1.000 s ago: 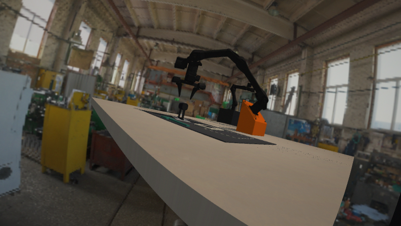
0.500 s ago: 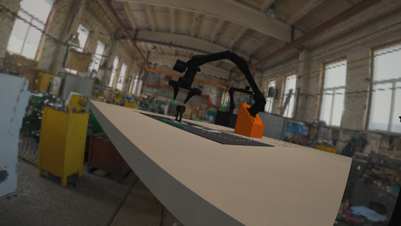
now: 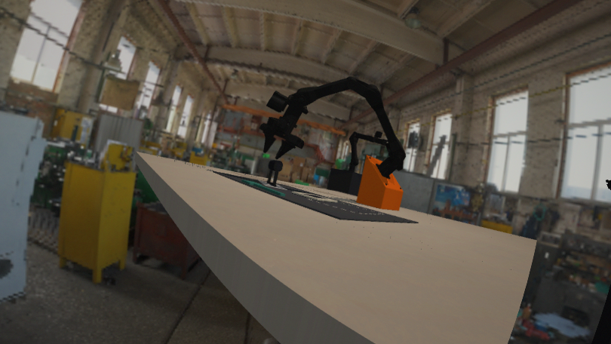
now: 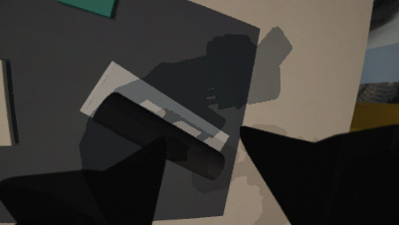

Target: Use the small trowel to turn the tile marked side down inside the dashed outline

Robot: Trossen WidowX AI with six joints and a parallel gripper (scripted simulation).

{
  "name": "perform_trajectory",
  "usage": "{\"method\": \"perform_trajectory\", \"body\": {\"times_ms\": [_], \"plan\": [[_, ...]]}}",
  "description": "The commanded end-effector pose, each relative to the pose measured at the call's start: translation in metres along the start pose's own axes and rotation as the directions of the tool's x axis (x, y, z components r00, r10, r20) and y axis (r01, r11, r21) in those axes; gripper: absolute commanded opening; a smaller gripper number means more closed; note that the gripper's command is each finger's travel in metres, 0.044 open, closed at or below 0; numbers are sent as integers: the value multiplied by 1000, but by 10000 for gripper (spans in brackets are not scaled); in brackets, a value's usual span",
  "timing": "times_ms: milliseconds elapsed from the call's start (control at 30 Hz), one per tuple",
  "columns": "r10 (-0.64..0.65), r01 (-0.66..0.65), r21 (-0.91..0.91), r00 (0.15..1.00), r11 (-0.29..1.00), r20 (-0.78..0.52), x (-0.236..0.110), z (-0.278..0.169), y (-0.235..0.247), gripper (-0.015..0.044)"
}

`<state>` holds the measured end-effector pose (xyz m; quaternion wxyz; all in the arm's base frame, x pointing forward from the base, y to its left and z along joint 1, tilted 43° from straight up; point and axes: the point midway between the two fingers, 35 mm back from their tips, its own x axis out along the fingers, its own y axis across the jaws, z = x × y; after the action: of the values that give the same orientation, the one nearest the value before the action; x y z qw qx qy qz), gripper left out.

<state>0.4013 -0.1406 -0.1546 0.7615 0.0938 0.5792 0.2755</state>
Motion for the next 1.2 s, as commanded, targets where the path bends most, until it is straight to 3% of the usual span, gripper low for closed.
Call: {"method": "perform_trajectory", "body": {"times_ms": [0, 700, 1167], "plan": [[-26, 25, 86, 1000, 996, 16, 0, 1, -1, 300], [-147, 39, 610, 981, 791, 128, 6, -2, -1, 300], [-226, -70, 864, 952, 499, 208, 4, -4, 3, 300]]}}
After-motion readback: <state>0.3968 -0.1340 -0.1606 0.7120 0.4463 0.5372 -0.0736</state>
